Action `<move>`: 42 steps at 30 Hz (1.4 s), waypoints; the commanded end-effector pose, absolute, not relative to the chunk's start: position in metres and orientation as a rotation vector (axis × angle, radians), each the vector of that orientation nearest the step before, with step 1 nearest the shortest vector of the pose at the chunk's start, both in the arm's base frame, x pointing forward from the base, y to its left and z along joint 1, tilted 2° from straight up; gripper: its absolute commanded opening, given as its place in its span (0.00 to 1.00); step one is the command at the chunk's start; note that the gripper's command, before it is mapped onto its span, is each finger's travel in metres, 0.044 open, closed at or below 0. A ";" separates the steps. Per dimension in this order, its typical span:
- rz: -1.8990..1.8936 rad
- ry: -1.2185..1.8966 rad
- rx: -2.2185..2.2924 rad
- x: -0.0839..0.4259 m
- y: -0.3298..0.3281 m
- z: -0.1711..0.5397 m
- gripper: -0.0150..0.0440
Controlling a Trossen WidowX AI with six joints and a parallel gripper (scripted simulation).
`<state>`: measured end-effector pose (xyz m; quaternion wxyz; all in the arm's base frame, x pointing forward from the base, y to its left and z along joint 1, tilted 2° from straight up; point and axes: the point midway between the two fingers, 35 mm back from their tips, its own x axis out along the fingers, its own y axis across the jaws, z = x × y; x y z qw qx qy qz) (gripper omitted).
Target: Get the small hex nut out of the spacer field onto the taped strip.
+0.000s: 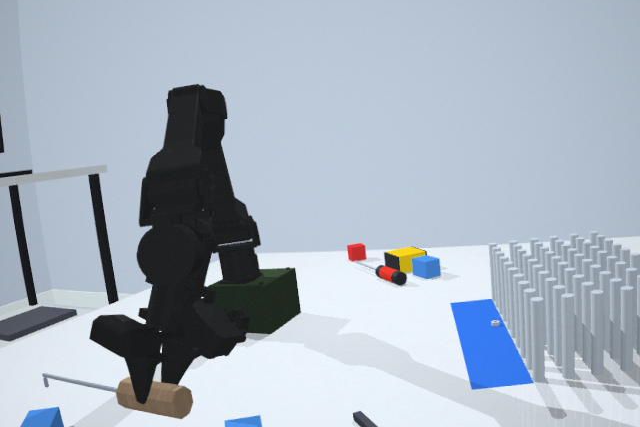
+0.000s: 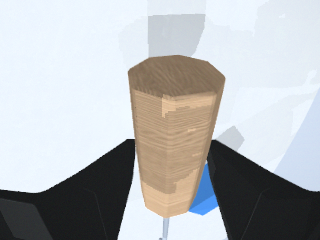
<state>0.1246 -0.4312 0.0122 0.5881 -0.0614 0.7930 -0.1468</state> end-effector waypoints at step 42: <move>-0.342 1.848 -0.143 0.121 -0.426 -0.026 0.48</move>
